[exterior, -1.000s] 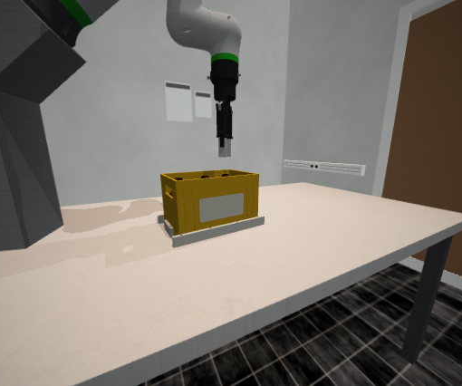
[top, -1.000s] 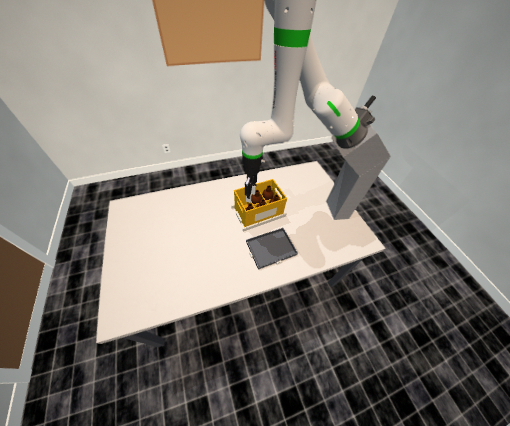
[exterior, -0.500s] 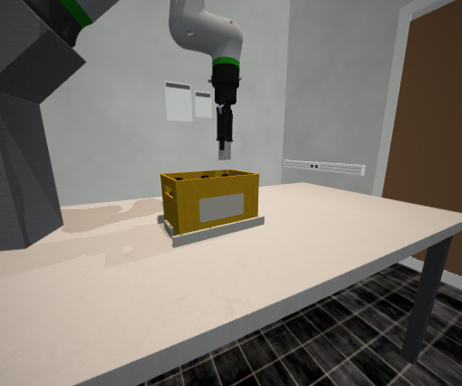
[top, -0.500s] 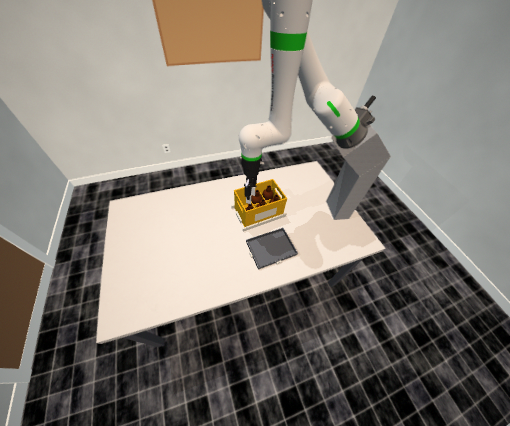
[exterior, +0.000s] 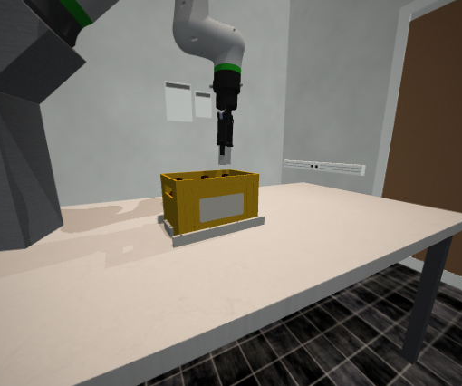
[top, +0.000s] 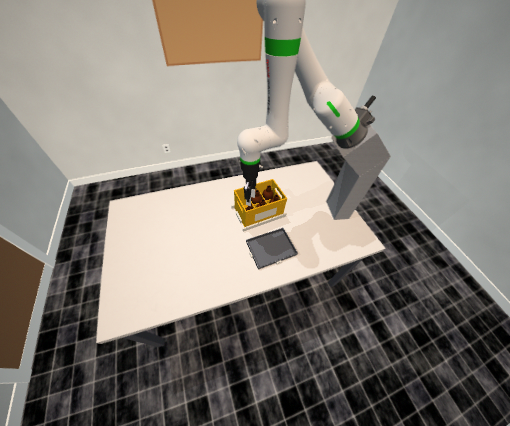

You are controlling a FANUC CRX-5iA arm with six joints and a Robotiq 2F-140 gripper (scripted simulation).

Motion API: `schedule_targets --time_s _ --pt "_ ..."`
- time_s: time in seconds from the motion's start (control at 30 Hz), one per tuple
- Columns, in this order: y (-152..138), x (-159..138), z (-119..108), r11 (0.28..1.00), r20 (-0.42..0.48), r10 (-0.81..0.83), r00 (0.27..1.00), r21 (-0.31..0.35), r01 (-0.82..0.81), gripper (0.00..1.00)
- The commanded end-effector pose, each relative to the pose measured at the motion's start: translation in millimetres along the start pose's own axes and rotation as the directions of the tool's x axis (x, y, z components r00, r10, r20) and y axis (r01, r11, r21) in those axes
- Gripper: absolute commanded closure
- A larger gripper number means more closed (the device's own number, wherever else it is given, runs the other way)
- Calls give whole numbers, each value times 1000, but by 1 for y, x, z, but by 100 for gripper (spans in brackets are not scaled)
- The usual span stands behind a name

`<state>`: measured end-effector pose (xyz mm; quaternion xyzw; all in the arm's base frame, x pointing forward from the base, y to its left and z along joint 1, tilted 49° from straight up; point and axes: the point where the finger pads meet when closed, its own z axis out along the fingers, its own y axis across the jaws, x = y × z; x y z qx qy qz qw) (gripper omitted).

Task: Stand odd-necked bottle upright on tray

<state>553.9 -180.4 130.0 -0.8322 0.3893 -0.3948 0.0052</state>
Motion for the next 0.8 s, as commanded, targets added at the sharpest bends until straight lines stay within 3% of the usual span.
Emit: schedule_targets --time_s 0.0,0.77 --pt "0 0 5 999 -31 1 1000 35 0 56" --pt "-1 1 16 999 -31 1 1000 35 0 56"
